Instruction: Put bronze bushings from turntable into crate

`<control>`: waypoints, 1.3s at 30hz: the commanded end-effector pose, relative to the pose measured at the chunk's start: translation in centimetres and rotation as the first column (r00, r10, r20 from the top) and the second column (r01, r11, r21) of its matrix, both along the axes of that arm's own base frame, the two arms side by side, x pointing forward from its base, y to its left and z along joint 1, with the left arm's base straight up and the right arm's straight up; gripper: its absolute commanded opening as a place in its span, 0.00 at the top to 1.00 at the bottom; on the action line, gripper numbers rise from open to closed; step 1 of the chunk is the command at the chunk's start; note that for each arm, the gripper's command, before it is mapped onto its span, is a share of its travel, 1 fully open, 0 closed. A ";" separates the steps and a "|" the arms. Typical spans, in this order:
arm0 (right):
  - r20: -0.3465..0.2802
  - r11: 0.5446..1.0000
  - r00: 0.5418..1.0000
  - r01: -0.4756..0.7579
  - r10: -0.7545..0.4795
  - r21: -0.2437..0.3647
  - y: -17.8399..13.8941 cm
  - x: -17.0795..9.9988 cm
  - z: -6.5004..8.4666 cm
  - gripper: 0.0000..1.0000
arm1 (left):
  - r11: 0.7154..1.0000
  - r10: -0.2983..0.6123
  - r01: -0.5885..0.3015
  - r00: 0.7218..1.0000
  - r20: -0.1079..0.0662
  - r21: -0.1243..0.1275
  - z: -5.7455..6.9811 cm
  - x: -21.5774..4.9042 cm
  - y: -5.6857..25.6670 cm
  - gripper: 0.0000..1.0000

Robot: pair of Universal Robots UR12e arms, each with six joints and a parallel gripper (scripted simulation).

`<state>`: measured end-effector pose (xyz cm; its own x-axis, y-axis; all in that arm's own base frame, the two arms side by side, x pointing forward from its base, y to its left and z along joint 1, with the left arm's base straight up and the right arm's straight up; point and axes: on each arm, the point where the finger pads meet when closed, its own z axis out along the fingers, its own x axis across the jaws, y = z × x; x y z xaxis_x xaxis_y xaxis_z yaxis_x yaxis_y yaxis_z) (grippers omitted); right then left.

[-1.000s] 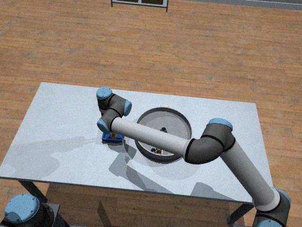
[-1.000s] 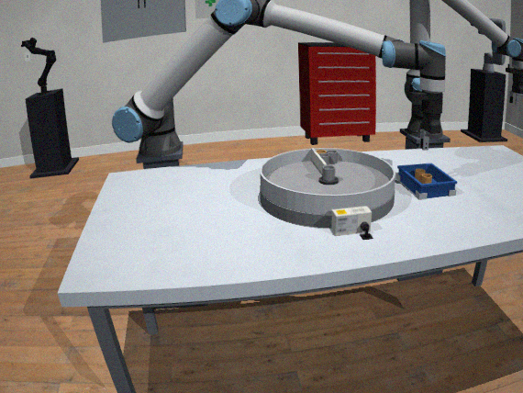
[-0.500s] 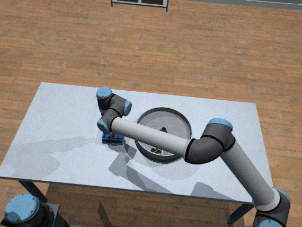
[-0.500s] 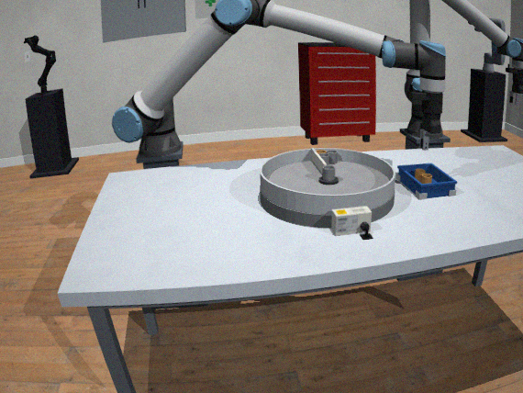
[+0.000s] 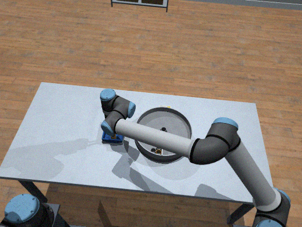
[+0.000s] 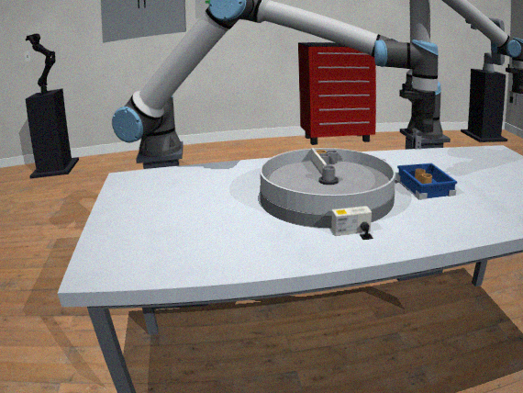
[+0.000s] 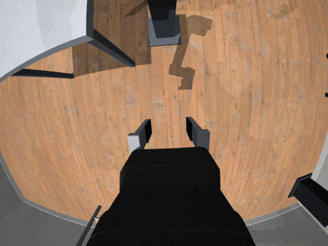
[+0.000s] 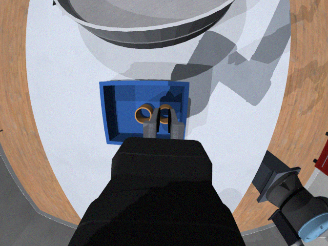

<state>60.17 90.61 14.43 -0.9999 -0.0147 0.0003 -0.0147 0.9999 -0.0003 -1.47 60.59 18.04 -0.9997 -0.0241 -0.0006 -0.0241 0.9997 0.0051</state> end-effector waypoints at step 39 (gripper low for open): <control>0.000 1.000 1.000 -0.001 0.001 -0.001 -27.7 -10.1 -0.3 0.64 | 1.000 0.003 -0.003 1.000 0.000 -0.005 -0.3 -0.2 -0.2 0.00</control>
